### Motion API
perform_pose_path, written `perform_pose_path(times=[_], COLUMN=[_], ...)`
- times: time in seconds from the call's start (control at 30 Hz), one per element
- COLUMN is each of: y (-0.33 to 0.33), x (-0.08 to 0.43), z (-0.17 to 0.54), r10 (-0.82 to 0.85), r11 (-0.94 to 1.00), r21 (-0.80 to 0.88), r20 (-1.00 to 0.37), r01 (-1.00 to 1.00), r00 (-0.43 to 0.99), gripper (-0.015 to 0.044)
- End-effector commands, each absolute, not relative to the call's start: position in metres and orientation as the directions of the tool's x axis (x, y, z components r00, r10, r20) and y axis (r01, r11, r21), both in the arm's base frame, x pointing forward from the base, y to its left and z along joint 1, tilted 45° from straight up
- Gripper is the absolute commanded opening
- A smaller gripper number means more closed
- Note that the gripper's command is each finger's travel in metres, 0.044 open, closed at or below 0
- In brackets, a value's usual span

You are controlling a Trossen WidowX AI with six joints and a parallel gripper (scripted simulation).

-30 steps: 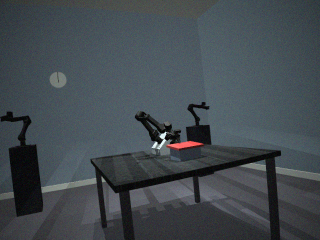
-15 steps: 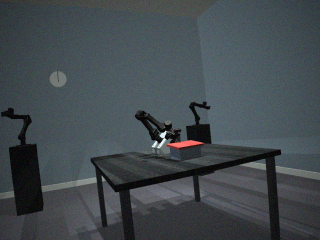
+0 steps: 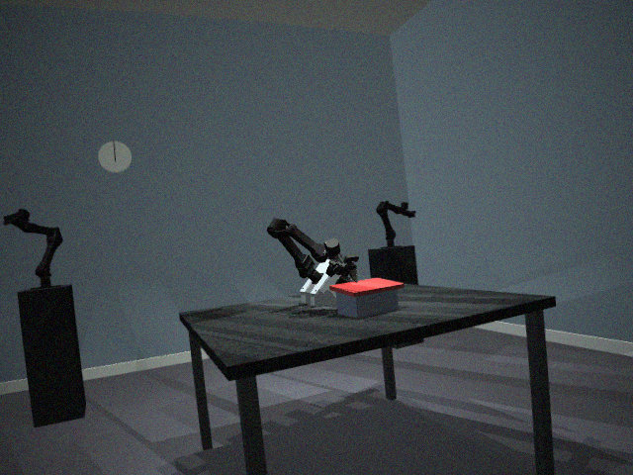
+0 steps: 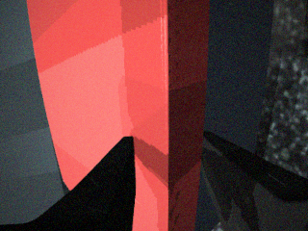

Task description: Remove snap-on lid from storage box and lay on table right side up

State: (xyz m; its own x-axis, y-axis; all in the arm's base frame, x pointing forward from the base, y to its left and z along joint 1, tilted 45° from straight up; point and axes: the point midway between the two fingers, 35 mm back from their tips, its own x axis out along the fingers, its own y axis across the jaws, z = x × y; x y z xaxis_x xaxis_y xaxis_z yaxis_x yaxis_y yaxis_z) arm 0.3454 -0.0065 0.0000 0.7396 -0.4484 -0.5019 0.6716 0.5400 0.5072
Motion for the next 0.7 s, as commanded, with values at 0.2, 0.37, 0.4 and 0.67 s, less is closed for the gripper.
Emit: perform_pose_path(times=[0.2,0.37,0.4,0.67], y=[-0.0065,-0.0065,-0.0065,-0.0024], x=[0.3463,0.3466,0.3468,0.347], z=[-0.0005,-0.0005,-0.0005,0.004], r10=[-0.447,-0.447,-0.447,-0.446], r11=[0.542,0.542,0.542,0.542], r21=[0.504,0.504,0.504,0.504], r20=[-0.504,-0.504,-0.504,-0.505], r01=[0.672,0.672,0.672,0.672], r00=[0.739,0.739,0.739,0.739], gripper=[0.0,0.0,0.0,0.0])
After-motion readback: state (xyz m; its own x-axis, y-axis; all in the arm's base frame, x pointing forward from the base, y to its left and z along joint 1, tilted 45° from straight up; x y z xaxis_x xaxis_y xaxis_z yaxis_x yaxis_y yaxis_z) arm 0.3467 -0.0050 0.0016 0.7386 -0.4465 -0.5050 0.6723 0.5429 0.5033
